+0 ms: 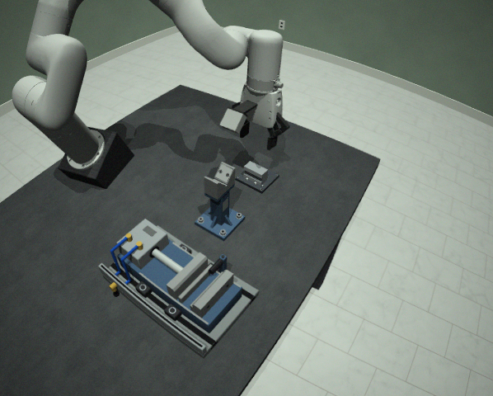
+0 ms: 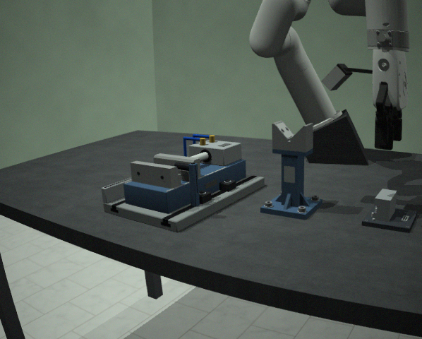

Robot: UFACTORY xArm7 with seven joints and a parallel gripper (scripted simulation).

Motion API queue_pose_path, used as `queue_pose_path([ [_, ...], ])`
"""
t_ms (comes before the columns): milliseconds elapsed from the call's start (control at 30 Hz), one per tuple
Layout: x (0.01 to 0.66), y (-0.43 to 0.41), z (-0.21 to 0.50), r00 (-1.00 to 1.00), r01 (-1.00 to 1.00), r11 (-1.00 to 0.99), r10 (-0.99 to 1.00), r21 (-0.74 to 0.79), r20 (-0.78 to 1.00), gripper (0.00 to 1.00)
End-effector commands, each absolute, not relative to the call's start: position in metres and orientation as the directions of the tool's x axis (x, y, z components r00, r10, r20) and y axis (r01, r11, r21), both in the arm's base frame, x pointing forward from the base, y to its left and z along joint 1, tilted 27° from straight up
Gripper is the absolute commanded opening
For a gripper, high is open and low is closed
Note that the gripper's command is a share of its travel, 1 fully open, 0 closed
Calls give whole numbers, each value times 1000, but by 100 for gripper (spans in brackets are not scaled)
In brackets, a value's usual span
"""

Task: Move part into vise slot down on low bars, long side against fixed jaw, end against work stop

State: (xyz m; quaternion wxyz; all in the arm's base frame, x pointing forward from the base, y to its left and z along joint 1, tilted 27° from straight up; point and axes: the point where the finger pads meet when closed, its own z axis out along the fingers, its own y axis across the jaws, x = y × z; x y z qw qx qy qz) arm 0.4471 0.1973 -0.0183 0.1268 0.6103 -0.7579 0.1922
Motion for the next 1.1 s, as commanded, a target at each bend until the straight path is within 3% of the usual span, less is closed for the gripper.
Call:
queue_pose_path([
  [0,449,194,-27,-223,-974,180,-878,-138,424,89],
  [1067,452,164,-87,-223,-974,180,-878,-138,424,89],
])
